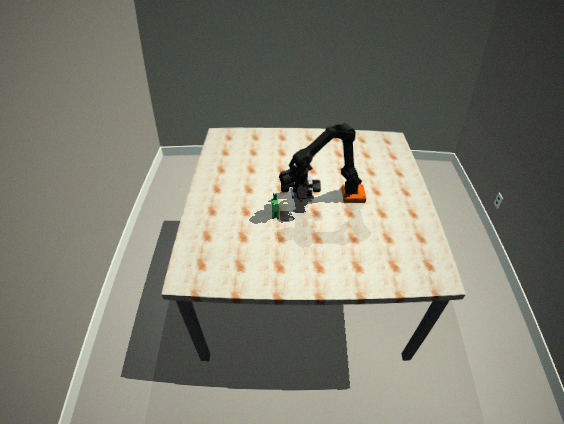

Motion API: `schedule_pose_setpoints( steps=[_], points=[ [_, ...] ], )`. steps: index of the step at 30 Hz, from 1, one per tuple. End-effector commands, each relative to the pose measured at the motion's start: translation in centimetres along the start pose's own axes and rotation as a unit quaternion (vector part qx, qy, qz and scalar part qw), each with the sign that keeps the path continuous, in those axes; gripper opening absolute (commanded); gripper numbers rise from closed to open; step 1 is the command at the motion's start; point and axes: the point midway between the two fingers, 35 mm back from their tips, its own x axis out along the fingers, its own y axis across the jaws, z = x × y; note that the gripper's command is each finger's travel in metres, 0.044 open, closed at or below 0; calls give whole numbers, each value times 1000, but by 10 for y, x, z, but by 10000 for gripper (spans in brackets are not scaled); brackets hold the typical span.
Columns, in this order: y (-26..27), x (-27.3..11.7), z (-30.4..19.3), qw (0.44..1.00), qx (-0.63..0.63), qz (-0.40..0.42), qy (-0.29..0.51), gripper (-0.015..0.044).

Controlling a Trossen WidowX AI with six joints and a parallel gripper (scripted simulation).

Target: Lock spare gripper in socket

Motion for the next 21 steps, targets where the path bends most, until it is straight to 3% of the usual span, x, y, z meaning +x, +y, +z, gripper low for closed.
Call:
schedule_pose_setpoints(
  steps=[1, 21],
  points=[
    [0, 1, -4, 1000, -1, 0, 2, 0],
    [0, 4, -14, 1000, -1, 1, 1, 0]
  ],
)
